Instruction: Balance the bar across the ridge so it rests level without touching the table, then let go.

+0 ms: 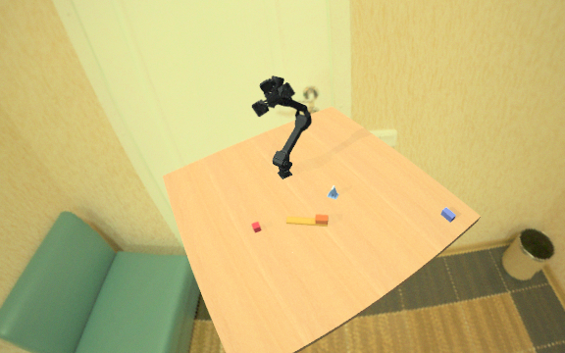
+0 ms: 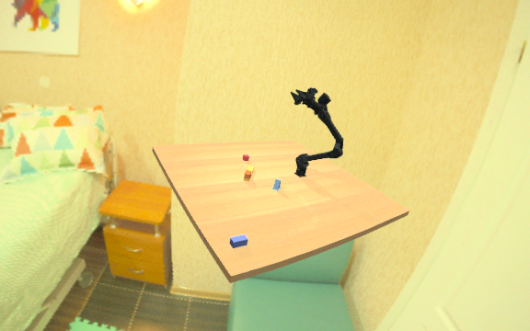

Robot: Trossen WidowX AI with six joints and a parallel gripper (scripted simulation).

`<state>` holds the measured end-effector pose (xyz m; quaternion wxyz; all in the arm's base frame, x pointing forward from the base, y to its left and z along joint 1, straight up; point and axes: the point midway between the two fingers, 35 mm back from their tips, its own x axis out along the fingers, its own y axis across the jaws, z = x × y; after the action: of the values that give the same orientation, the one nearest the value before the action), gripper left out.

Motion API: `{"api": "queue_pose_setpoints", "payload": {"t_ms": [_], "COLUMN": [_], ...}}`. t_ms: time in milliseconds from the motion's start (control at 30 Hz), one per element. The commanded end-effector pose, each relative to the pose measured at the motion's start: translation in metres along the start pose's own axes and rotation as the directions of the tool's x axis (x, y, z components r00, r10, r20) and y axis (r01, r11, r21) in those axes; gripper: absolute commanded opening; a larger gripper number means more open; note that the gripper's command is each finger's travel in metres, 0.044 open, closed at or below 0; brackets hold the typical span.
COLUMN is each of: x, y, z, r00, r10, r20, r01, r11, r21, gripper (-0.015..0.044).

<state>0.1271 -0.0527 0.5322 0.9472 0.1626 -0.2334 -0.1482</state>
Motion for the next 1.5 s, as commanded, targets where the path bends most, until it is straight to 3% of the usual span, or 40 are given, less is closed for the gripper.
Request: {"api": "queue_pose_setpoints", "payload": {"t_ms": [0,733,1100,1467], "x": [0.015,0.084,0.109,0.121], "y": [-0.021,-0.095,-0.115,-0.126], "z": [-0.006,-0.074,-0.134,-0.203], "r00": [0.998,0.923,0.816,0.647], "r10": [-0.039,-0.152,-0.168,-0.177], "r20": [-0.046,-0.353,-0.554,-0.742], "r01": [0.043,0.334,0.535,0.741], "r11": [0.994,0.771,0.585,0.378], "r21": [0.097,0.542,0.61,0.556], "gripper": [0.0315,0.0315,0.0315,0.0315]}}
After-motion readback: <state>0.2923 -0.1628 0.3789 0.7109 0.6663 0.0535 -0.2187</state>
